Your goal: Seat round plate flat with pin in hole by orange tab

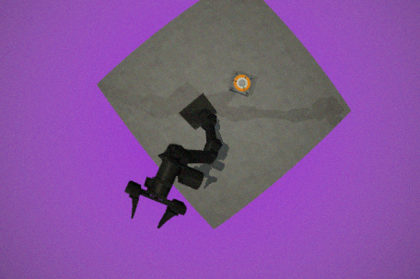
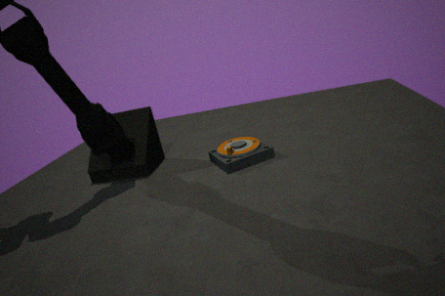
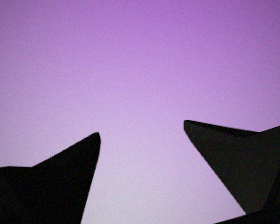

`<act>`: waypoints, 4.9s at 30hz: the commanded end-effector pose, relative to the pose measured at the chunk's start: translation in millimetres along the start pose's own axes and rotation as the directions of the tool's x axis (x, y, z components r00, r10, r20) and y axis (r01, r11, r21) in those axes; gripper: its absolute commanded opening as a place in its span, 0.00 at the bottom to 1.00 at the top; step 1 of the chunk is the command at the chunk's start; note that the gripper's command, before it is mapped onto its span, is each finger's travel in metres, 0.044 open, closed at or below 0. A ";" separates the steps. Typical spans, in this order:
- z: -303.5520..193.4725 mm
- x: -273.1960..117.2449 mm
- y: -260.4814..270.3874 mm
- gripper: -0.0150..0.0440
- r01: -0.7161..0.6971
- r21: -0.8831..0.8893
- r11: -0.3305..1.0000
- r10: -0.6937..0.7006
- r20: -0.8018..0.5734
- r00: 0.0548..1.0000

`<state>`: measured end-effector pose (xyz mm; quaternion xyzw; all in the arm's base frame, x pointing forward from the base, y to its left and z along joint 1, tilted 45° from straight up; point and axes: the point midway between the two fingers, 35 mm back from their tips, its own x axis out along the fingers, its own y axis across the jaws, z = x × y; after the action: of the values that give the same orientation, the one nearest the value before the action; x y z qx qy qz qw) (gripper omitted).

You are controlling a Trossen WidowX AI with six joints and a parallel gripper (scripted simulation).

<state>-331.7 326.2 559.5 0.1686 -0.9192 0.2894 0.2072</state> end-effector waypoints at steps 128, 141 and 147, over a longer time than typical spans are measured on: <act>418.5 -712.6 -279.4 0.25 -0.447 0.111 0.888 -0.244 0.936 -0.252; 420.9 -709.4 -273.3 0.25 -0.446 0.111 0.888 -0.244 0.937 -0.252; 422.1 -708.5 -269.4 0.25 -0.446 0.111 0.888 -0.243 0.937 -0.252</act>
<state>278.5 -2.1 34.6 0.2887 -0.6321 0.2542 -0.6727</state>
